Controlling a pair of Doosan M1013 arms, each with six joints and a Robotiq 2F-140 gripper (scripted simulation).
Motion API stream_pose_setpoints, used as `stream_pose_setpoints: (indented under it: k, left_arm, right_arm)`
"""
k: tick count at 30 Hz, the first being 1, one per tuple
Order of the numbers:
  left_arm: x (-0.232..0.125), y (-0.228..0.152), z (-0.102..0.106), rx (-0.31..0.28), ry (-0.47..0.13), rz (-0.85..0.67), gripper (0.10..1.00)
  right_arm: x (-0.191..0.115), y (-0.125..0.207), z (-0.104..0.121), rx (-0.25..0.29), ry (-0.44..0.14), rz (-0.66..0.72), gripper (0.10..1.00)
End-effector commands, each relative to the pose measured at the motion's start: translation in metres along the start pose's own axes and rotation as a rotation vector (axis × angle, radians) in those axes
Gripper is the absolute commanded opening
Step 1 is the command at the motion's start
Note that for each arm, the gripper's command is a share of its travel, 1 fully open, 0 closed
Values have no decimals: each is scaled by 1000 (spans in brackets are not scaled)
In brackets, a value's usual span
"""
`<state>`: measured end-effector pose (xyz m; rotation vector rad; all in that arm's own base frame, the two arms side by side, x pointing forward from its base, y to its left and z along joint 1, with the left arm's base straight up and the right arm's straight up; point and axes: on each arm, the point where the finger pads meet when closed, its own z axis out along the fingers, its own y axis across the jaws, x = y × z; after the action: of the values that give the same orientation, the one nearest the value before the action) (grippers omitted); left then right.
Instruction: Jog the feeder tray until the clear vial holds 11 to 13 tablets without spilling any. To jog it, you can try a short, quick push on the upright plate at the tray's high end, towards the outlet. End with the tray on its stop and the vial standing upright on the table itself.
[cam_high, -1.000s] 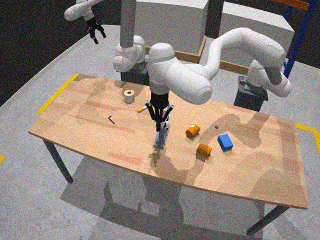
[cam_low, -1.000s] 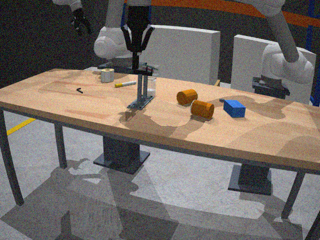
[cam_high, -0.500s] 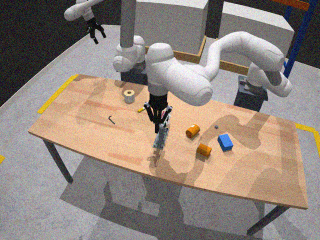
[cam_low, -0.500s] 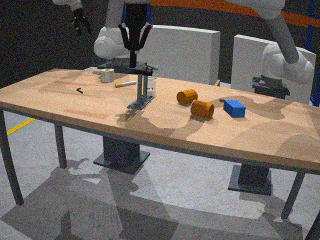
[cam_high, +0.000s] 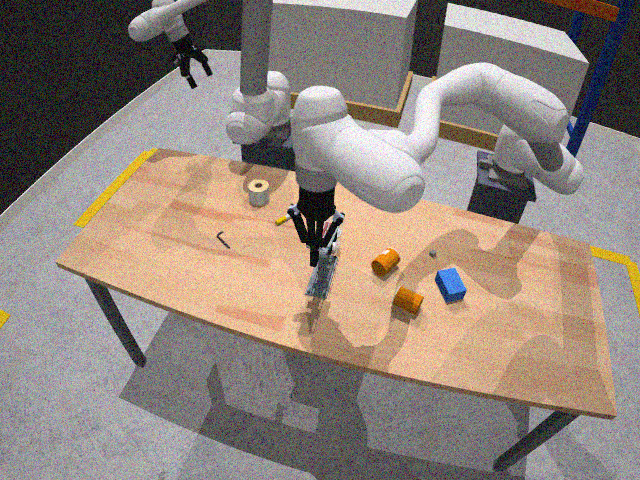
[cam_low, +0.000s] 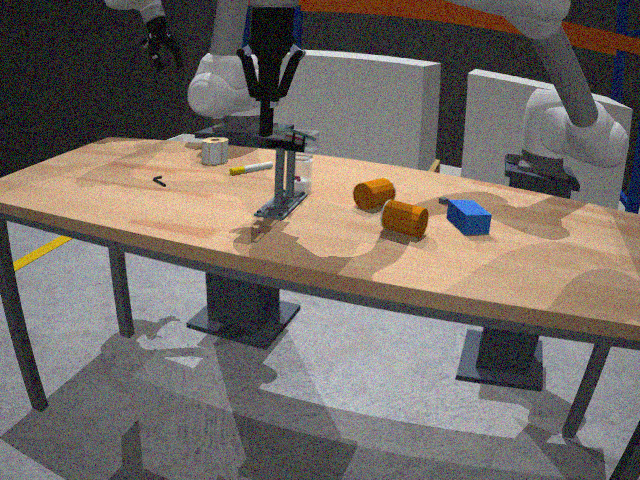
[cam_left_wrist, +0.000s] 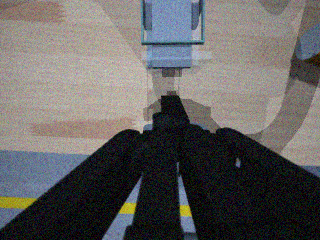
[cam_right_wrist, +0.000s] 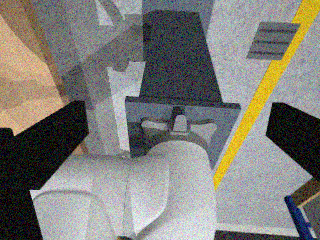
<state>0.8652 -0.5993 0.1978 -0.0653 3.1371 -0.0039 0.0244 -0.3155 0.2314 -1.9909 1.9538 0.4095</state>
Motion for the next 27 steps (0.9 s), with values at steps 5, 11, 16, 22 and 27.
stream_pose_setpoints:
  k: [5,11,16,22,27]
  left_arm:
    - [2,2,1,-1,2,-1,99]
    - [19,-1,4,1,0,-2,99]
    - [26,-1,6,1,0,-2,99]
    - [27,-1,7,1,0,0,99]
    - [-1,4,1,-3,5,1,99]
  right_arm:
    - [-3,2,0,-3,-3,5,1000]
    - [-3,2,0,-3,-3,5,1000]
    - [-3,2,0,-3,-3,5,1000]
    - [-3,2,0,-3,-3,5,1000]
    - [-3,2,0,-3,-3,5,1000]
